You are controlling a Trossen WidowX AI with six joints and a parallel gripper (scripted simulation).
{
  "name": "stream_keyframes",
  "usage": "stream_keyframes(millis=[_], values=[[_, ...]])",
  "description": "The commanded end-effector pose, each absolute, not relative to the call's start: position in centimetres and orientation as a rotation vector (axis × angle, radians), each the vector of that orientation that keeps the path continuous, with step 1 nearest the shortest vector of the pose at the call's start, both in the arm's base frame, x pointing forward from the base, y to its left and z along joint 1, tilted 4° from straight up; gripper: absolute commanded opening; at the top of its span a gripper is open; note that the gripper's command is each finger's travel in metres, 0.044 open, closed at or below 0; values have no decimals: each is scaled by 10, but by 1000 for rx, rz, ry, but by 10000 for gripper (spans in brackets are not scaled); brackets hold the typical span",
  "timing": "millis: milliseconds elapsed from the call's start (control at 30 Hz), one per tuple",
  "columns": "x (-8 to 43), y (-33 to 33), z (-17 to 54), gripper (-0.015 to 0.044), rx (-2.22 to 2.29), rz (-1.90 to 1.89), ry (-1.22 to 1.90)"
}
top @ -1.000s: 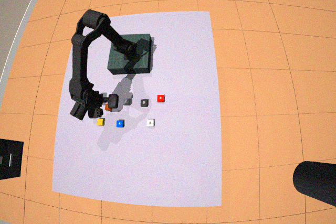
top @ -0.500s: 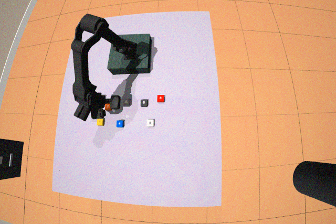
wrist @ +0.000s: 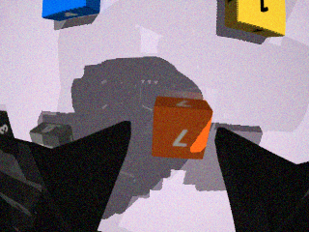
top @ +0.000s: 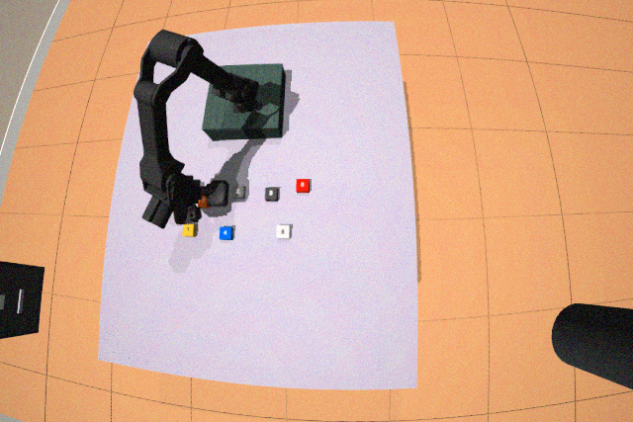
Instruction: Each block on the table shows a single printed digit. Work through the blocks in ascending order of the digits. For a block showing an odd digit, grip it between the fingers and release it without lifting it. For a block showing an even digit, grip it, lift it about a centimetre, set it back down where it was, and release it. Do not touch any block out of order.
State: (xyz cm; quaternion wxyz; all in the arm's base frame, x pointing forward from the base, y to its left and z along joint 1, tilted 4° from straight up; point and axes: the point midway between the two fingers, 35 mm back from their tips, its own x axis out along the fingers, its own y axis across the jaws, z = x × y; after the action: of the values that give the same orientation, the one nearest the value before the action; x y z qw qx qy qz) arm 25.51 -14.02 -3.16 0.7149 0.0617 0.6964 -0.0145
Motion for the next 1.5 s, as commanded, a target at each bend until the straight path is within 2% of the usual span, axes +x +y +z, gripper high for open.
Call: stream_keyframes(millis=[0, 867, 1233, 1367, 1467], values=[[255, -141, -32, 120, 138, -39, 1544], [255, -141, -32, 120, 138, -39, 1544], [255, -141, -32, 400, 138, -39, 1544], [255, -141, -29, 400, 138, -39, 1544], [254, -143, 1, 400, 138, -39, 1544]])
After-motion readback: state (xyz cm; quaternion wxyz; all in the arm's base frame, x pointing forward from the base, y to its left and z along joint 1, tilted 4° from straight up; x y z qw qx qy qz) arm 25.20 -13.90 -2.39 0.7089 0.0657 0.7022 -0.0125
